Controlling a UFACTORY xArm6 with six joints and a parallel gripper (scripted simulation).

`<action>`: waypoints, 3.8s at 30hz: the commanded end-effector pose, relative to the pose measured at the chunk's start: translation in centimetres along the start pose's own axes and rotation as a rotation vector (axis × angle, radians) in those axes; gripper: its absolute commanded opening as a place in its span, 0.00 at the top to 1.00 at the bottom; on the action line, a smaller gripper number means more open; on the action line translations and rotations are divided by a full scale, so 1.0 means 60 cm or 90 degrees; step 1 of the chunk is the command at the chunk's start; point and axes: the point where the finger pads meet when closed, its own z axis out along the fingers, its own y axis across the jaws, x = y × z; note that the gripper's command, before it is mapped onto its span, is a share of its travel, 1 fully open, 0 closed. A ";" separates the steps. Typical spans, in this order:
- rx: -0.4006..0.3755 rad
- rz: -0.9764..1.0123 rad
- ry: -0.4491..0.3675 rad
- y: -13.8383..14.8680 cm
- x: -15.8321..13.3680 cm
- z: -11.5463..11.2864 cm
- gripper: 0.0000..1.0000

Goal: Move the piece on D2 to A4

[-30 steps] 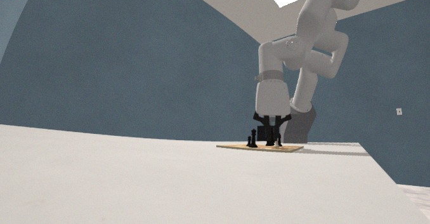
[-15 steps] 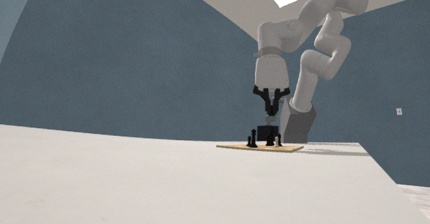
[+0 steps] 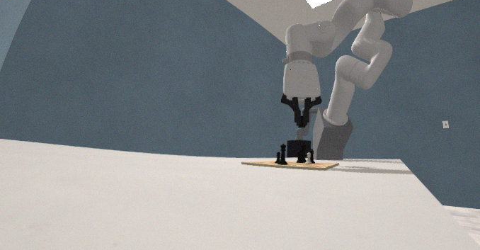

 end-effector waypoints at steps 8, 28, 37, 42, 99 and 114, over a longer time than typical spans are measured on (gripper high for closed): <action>-0.003 -0.121 0.007 -0.071 0.129 0.003 1.00; 0.002 -0.175 -0.004 -0.095 0.188 -0.002 1.00; 0.002 -0.175 -0.004 -0.095 0.188 0.027 1.00; 0.002 -0.175 -0.004 -0.096 0.188 0.048 1.00; 0.002 -0.175 -0.004 -0.096 0.188 0.158 1.00; 0.002 -0.177 -0.004 -0.096 0.188 0.158 1.00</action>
